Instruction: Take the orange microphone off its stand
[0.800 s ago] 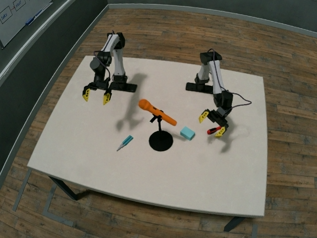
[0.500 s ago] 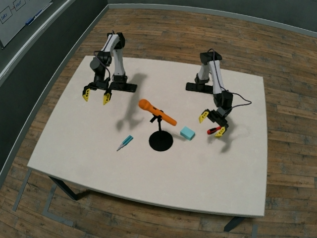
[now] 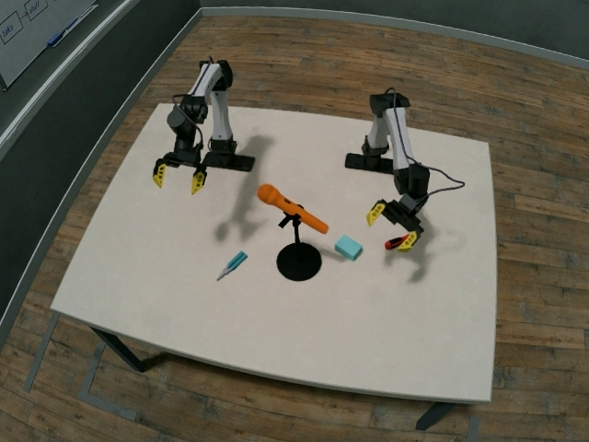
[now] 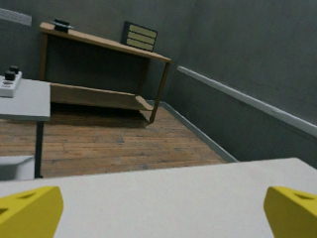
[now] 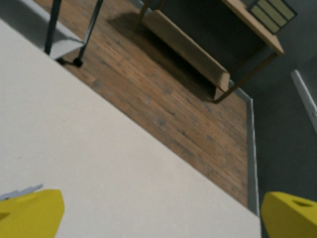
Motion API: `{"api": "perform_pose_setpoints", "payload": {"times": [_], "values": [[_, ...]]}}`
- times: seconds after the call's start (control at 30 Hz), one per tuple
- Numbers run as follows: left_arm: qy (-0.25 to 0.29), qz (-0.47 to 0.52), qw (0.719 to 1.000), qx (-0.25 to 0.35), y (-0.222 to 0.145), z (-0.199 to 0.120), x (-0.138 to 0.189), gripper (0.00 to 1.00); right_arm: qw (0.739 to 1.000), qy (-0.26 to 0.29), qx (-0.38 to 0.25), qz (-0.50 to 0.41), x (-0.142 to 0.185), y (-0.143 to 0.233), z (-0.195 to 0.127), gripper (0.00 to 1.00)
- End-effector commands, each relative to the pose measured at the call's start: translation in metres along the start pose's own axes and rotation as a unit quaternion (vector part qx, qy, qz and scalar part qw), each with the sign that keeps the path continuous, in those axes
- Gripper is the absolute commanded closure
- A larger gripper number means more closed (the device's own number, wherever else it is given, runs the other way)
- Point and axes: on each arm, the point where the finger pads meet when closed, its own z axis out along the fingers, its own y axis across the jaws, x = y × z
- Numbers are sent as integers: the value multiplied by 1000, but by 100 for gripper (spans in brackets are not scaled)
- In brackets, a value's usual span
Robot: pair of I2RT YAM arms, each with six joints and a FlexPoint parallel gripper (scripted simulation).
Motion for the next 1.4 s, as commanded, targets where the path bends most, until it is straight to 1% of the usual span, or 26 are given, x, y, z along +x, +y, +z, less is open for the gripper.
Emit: {"api": "perform_pose_setpoints", "payload": {"times": [0.0,0.03,0.13,0.17,0.2,0.23,0.3,0.33,0.37,0.4,0.47,0.6,0.63,0.67,0.7,0.8,0.87,0.93,0.97,1.0,1.1,1.13,1.2,1.23,1.3,1.37], "values": [[-12,28,999,-40,-18,4,-28,0,997,-31,43,48,-11,-20,-16,0],[-2,21,998,-57,-19,2,-19,0,996,-37,49,62,-12,-23,-18,0],[-6,39,995,-91,-32,3,-38,0,991,-53,65,100,-13,-30,-24,0],[5,35,994,-103,-35,0,-28,0,990,-58,70,111,-14,-32,-26,0],[-6,49,993,-109,-43,1,-46,0,988,-64,75,122,-15,-34,-28,0],[-8,56,992,-117,-50,0,-52,0,985,-69,81,134,-15,-37,-31,0],[-8,56,992,-117,-50,0,-52,0,985,-69,81,134,-15,-37,-31,0],[-2,57,990,-128,-54,-2,-49,0,983,-75,80,144,-16,-35,-30,0],[20,42,990,-135,-49,-5,-27,0,984,-75,73,142,-17,-29,-29,0],[-8,65,990,-128,-65,-5,-57,0,982,-76,89,152,-13,-40,-34,0],[5,69,987,-147,-75,-11,-49,0,975,-92,99,175,-16,-45,-41,0],[-6,101,977,-189,-100,-24,-81,0,960,-119,117,225,-17,-53,-51,0],[4,102,975,-199,-102,-29,-74,0,956,-125,120,236,-17,-55,-54,0],[28,99,972,-212,-101,-36,-54,0,952,-132,124,247,-18,-57,-56,0],[14,112,970,-218,-111,-39,-72,0,948,-139,127,257,-18,-58,-59,0],[1,134,962,-239,-132,-56,-94,0,935,-158,136,287,-18,-63,-67,0],[1,134,962,-239,-132,-56,-94,0,935,-158,136,287,-18,-63,-67,0],[34,137,956,-258,-131,-67,-69,0,927,-167,141,305,-16,-66,-70,0],[41,141,953,-265,-133,-72,-65,0,924,-172,140,312,-17,-65,-71,0],[36,145,952,-267,-138,-75,-72,0,921,-174,142,317,-16,-66,-73,0],[33,147,953,-263,-148,-79,-73,0,918,-180,146,321,-16,-69,-77,0],[39,143,954,-262,-147,-80,-66,0,918,-181,147,321,-16,-69,-78,0],[18,137,958,-250,-152,-75,-80,0,922,-182,143,311,-22,-67,-79,0],[-28,143,960,-238,-166,-81,-113,0,923,-186,150,301,-25,-74,-85,0],[-22,142,960,-241,-164,-82,-111,0,923,-188,150,301,-26,-74,-85,0],[-31,143,959,-244,-162,-83,-116,0,929,-167,135,303,-17,-65,-73,0]]}}
